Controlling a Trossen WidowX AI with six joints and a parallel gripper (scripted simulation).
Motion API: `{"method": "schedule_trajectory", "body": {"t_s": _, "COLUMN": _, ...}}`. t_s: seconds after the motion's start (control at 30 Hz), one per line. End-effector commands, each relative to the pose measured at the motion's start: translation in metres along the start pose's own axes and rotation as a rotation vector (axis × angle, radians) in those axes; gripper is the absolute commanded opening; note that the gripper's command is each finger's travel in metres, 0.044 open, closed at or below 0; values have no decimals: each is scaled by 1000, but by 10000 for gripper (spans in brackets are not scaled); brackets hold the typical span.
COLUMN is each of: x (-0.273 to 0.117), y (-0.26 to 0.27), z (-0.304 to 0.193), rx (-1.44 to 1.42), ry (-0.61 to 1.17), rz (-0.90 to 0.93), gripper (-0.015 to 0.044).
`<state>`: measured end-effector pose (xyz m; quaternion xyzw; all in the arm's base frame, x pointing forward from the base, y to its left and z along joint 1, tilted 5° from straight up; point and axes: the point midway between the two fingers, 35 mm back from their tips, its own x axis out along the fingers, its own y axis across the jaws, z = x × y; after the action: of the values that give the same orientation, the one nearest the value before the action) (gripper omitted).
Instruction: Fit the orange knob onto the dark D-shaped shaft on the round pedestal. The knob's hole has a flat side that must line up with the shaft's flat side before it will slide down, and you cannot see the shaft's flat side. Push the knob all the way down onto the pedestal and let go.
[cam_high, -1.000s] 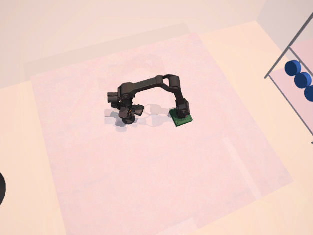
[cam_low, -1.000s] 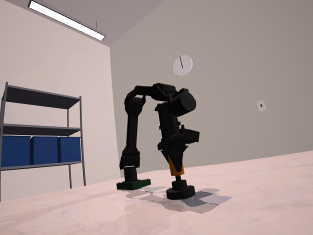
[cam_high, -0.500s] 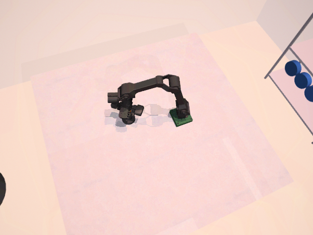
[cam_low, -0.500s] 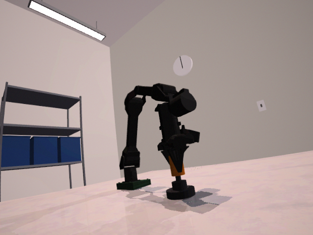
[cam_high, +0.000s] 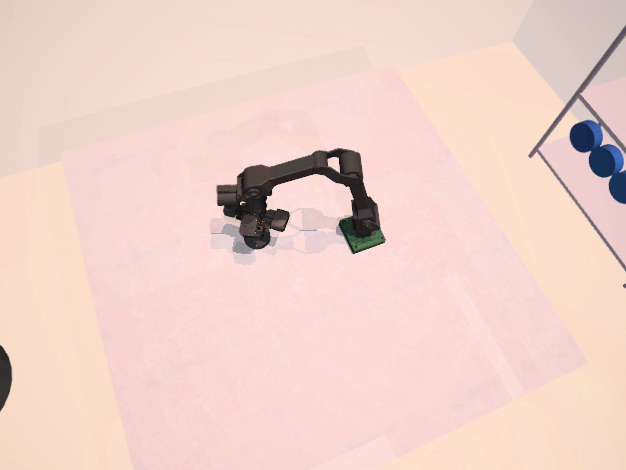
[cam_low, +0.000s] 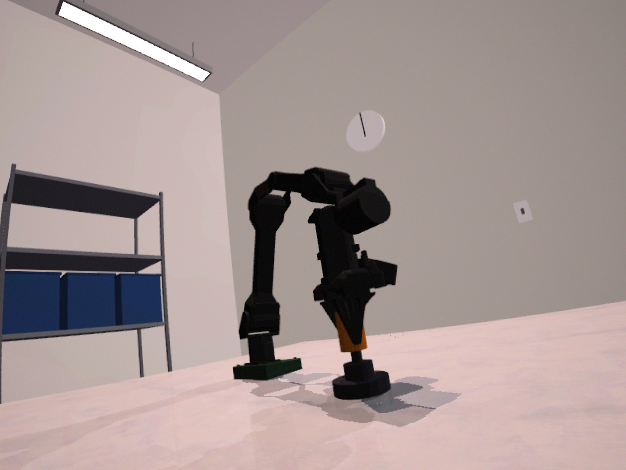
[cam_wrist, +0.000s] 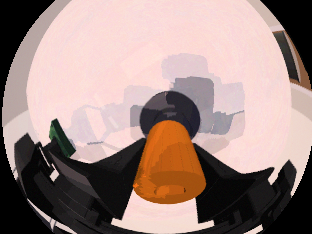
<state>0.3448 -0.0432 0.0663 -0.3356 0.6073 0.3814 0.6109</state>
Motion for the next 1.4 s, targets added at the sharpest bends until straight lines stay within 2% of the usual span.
{"method": "schedule_trajectory", "body": {"t_s": 0.0, "x": -3, "y": 0, "z": 0, "rx": -13, "ry": 1, "rz": -4, "gripper": 0}}
{"method": "schedule_trajectory", "body": {"t_s": 0.23, "x": -2, "y": -2, "z": 0, "rx": -214, "ry": 1, "rz": -4, "gripper": 0}}
{"method": "schedule_trajectory", "body": {"t_s": 1.37, "x": 2, "y": 0, "z": 0, "rx": -214, "ry": 1, "rz": -4, "gripper": 0}}
